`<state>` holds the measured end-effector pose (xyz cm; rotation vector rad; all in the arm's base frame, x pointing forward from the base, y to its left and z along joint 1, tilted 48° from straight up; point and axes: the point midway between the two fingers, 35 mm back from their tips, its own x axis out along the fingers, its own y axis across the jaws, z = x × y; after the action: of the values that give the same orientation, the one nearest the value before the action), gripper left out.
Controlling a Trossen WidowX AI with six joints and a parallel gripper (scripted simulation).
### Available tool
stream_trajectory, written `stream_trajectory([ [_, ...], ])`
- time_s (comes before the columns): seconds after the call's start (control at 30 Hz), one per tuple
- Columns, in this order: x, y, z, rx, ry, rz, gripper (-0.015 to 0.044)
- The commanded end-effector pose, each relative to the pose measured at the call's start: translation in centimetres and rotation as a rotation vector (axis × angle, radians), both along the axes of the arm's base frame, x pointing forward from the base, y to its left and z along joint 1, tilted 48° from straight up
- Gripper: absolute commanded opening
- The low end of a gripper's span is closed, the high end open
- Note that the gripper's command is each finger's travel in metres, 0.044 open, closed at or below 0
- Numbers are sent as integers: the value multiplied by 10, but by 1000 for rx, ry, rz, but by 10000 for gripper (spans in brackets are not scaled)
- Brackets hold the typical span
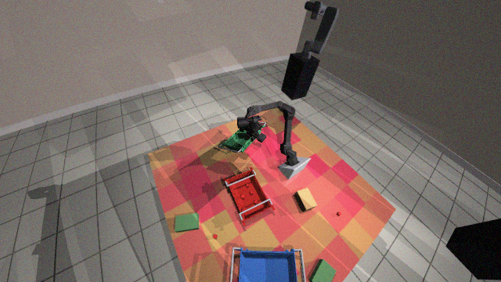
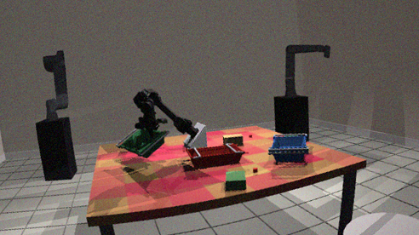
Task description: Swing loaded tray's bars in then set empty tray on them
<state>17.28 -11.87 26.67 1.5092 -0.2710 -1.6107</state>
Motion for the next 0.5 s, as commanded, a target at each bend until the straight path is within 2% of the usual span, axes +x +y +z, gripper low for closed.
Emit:
stream_trajectory([
  [0.0, 16, 9, 0, 4, 14, 38, 0],
  [0.47, 57, 38, -17, 19, 112, 143, 0],
])
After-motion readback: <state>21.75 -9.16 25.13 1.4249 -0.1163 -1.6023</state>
